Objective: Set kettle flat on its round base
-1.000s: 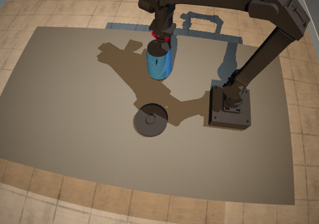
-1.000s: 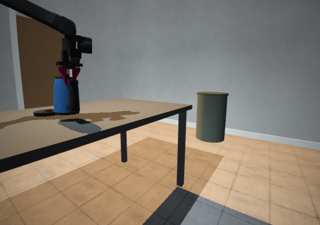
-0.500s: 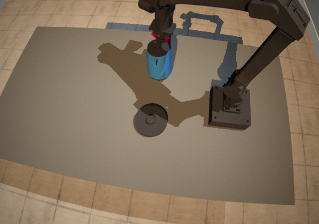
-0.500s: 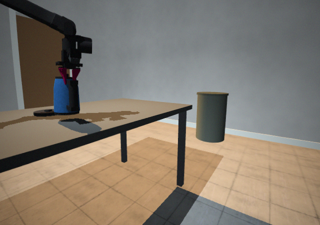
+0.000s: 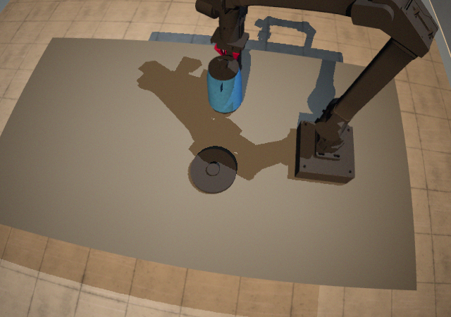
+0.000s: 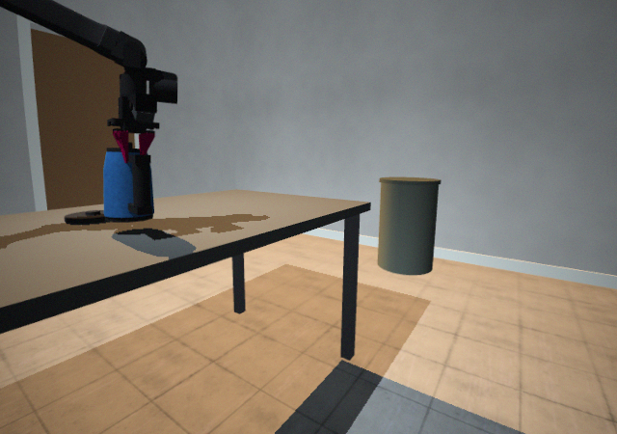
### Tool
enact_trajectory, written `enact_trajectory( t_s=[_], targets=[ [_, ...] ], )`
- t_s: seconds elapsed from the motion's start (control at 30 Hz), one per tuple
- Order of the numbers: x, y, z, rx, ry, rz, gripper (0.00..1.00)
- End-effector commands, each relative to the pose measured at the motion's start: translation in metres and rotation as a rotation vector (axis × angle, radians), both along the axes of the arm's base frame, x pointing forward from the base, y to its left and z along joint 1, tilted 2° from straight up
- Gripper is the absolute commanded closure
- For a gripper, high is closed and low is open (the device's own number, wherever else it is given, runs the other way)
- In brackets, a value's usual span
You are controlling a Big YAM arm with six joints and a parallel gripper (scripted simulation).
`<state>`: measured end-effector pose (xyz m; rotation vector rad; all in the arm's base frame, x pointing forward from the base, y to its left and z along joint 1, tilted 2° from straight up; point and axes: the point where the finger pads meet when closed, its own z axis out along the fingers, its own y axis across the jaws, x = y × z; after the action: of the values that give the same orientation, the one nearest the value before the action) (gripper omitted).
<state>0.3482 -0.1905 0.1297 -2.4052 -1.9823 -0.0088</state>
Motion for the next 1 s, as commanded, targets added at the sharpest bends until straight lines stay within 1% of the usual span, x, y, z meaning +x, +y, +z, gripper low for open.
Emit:
enact_trajectory(
  t_s=[0.0, 0.3, 0.5, 0.63, 0.97],
  targets=[
    [0.026, -0.015, 0.047, -0.052, -0.099, 0.003, 1.0],
    [0.027, -0.015, 0.048, -0.052, -0.099, 0.003, 1.0],
    [0.031, -0.017, 0.043, -0.039, -0.076, 0.003, 1.0],
    [0.033, -0.018, 0.055, -0.049, -0.093, 0.003, 1.0],
    [0.035, -0.019, 0.053, -0.045, -0.086, 0.003, 1.0]
  ],
)
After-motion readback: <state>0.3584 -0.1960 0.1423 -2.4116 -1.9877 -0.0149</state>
